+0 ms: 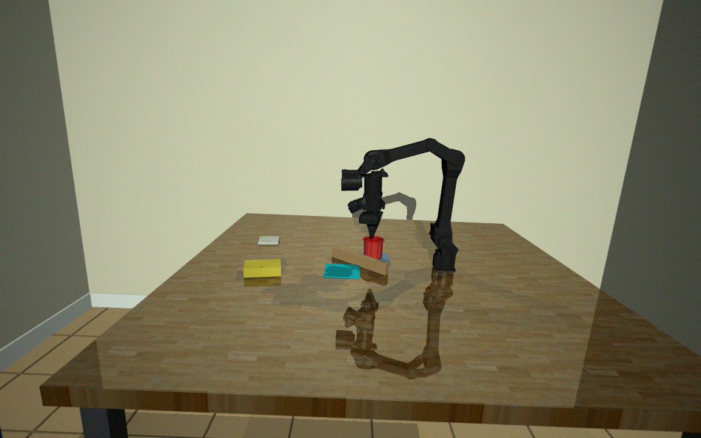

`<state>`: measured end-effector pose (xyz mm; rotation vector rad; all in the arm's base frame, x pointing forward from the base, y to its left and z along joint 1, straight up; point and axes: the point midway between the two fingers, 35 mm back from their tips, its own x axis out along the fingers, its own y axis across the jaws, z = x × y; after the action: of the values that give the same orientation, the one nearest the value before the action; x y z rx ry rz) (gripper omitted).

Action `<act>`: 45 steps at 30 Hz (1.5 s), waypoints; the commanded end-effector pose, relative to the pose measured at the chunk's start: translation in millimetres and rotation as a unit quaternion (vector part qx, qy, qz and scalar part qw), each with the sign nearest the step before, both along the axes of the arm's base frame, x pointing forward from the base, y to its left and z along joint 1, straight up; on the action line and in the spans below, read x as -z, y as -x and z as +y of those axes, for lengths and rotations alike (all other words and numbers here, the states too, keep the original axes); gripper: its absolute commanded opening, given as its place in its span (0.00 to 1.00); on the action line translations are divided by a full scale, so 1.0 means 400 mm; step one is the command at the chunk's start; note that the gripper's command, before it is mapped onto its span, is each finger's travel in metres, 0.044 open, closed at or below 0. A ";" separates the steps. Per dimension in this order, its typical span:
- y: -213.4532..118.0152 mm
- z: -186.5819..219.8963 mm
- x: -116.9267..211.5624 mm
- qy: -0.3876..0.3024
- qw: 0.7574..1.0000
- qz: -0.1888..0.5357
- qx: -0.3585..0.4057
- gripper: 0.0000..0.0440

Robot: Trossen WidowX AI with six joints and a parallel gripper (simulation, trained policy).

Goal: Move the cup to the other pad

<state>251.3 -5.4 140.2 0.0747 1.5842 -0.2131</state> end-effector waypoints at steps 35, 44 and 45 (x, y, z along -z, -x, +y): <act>0.002 -0.061 0.212 -0.017 0.986 0.035 -0.165 0.00; -0.041 -0.058 0.174 -0.015 0.980 0.012 -0.196 0.00; -0.046 -0.055 0.169 -0.014 0.980 0.009 -0.198 0.00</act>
<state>264.7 -29.6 67.8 -0.2102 1.6006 0.1061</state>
